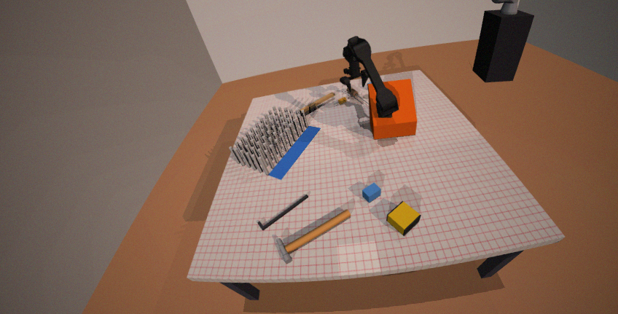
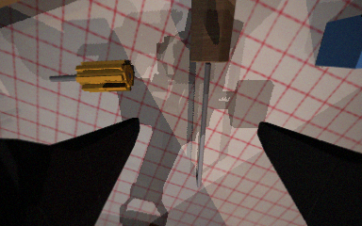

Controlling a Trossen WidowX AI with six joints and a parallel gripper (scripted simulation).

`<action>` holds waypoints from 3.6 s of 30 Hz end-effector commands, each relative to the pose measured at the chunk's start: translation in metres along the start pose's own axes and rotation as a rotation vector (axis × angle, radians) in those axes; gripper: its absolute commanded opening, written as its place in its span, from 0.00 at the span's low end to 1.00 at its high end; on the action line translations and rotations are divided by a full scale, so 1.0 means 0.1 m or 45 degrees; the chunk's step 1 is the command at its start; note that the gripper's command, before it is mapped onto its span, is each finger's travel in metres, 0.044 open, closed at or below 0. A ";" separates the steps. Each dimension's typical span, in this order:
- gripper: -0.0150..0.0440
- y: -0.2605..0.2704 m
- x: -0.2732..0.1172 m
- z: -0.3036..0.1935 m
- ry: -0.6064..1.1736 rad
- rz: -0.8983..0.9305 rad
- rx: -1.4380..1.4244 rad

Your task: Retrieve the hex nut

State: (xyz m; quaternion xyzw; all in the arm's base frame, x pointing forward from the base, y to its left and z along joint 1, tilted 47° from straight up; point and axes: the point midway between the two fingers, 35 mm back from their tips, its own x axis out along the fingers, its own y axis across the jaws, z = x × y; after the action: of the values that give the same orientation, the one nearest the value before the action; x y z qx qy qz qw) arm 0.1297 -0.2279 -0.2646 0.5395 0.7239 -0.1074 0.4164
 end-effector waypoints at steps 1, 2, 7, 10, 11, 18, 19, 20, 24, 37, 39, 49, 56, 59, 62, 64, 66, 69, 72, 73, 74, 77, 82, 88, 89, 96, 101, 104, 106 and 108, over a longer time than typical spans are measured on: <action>1.00 -0.01 -0.01 -0.09 0.007 -0.067 -0.005; 1.00 -0.01 -0.01 -0.15 0.009 -0.119 -0.005; 1.00 -0.04 -0.05 -0.38 0.008 -0.299 -0.006; 1.00 -0.04 -0.05 -0.38 0.008 -0.299 -0.006; 1.00 -0.04 -0.05 -0.38 0.008 -0.299 -0.006; 0.73 -0.04 -0.05 -0.38 0.008 -0.299 -0.006; 0.73 -0.04 -0.05 -0.38 0.008 -0.299 -0.006; 0.73 -0.04 -0.05 -0.38 0.008 -0.299 -0.006; 0.73 -0.04 -0.05 -0.38 0.008 -0.299 -0.006; 0.73 -0.04 0.06 -0.37 0.008 -0.298 -0.006; 0.73 -0.04 0.09 -0.37 0.008 -0.298 -0.006; 0.73 -0.03 0.26 -0.36 0.008 -0.298 -0.006; 0.73 -0.03 0.37 -0.36 0.008 -0.297 -0.007; 0.73 -0.03 0.42 -0.37 0.008 -0.297 -0.007; 0.73 -0.03 0.47 -0.37 0.008 -0.297 -0.007; 0.73 -0.03 0.50 -0.37 0.008 -0.297 -0.007; 0.73 -0.03 0.54 -0.37 0.008 -0.297 -0.007; 0.73 -0.03 0.59 -0.38 0.008 -0.297 -0.007; 0.73 -0.03 0.63 -0.38 0.009 -0.297 -0.007; 0.73 -0.03 0.65 -0.38 0.009 -0.297 -0.007; 0.73 -0.03 0.66 -0.39 0.009 -0.296 -0.007; 0.64 -0.03 0.66 -0.39 0.009 -0.296 -0.007; 0.42 -0.03 0.66 -0.39 0.009 -0.296 -0.007; 0.25 -0.03 0.66 -0.39 0.009 -0.296 -0.007; 0.25 -0.03 0.66 -0.39 0.009 -0.296 -0.007; 0.25 -0.04 0.44 -0.37 0.009 -0.299 -0.008; 0.25 -0.05 0.06 -0.38 0.010 -0.303 -0.010; 0.25 -0.05 0.05 -0.38 0.010 -0.303 -0.011; 0.25 -0.05 0.05 -0.38 0.010 -0.303 -0.011; 0.25 -0.07 0.04 -0.39 0.008 -0.300 -0.032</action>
State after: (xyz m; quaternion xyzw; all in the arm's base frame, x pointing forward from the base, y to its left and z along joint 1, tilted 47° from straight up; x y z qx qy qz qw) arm 0.1083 -0.2029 -0.2477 0.4491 0.7821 -0.1521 0.4043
